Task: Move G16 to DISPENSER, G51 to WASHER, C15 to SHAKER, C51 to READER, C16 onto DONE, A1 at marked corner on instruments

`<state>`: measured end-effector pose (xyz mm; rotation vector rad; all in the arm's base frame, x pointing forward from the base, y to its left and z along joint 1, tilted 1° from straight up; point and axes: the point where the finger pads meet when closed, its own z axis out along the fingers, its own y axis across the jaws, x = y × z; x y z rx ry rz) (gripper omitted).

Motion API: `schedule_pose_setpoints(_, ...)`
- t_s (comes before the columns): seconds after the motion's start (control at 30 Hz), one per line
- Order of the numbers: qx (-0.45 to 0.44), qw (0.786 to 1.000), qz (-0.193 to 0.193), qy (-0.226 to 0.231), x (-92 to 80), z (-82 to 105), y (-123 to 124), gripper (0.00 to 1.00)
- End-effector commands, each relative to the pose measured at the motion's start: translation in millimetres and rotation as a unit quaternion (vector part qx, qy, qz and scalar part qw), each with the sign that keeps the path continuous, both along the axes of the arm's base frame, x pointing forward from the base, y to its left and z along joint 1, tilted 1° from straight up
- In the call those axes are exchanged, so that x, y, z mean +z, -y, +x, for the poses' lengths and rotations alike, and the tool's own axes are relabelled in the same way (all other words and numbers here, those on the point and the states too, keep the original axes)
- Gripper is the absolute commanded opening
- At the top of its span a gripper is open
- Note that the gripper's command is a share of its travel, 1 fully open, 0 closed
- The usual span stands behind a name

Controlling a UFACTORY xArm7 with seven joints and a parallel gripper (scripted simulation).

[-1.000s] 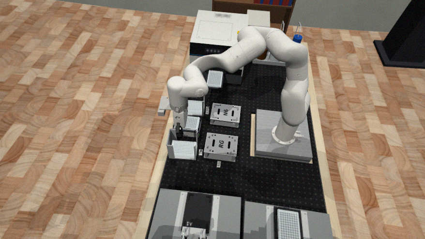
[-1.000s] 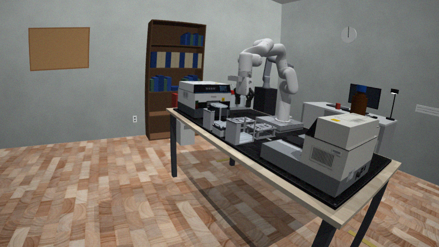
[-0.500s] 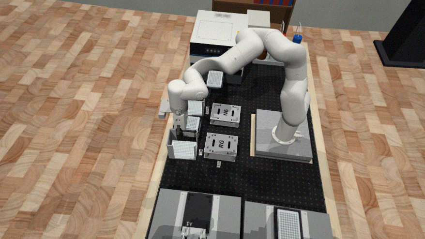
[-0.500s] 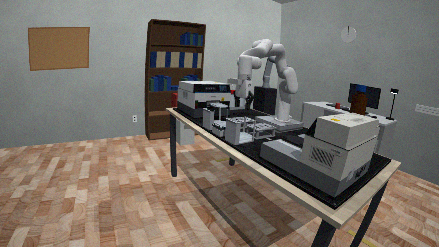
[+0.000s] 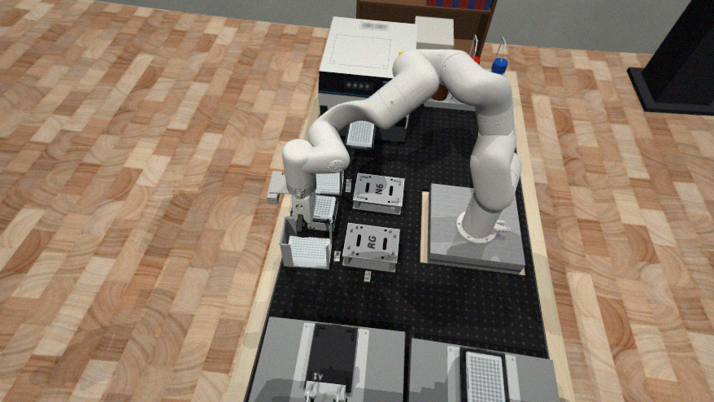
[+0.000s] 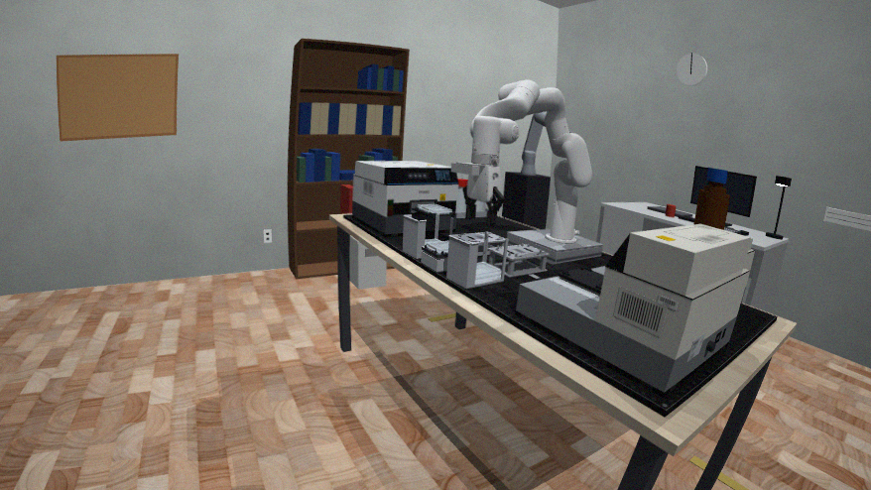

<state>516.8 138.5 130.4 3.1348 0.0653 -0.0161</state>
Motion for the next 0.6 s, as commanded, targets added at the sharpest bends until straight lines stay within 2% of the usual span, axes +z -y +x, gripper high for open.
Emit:
schedule_pose_setpoints(0.0,0.000,1.000,0.000,0.003,-4.1,1.5,0,1.00)
schedule_pose_setpoints(0.57,0.000,1.000,0.000,0.003,-24.1,1.4,0,1.00)
